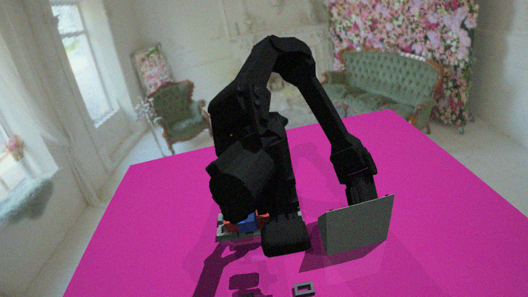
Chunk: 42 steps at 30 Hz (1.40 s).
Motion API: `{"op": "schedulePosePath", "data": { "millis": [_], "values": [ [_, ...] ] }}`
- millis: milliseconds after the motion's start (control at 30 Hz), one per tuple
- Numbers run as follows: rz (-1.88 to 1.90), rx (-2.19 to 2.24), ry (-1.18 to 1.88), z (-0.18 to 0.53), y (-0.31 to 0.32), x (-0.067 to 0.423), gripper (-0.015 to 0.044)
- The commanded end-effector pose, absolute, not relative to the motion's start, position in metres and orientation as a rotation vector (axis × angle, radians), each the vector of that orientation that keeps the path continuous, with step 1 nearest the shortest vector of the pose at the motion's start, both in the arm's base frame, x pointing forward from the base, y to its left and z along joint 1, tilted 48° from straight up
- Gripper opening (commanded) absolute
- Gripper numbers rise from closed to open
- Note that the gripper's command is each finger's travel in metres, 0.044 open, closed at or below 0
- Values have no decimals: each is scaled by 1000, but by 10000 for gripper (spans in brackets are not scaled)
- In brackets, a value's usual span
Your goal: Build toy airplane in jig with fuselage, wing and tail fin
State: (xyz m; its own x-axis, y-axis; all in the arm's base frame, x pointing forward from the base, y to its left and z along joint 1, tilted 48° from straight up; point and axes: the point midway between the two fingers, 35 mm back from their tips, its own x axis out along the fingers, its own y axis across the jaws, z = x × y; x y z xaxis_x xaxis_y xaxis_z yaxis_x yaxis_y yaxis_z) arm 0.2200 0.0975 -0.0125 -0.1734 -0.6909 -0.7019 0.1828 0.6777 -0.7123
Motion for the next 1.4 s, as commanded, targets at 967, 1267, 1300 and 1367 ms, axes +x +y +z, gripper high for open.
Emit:
{"op": "schedulePosePath", "data": {
  "millis": [967, 1267, 1300, 1367],
  "values": [
    [-784, -442, 1563, 53, 11, 223, 0],
    [-787, -448, 1562, 68, -14, 216, 0],
    [-788, -449, 1562, 70, -16, 215, 0],
    [-789, -451, 1562, 73, -22, 213, 0]
  ]
}}
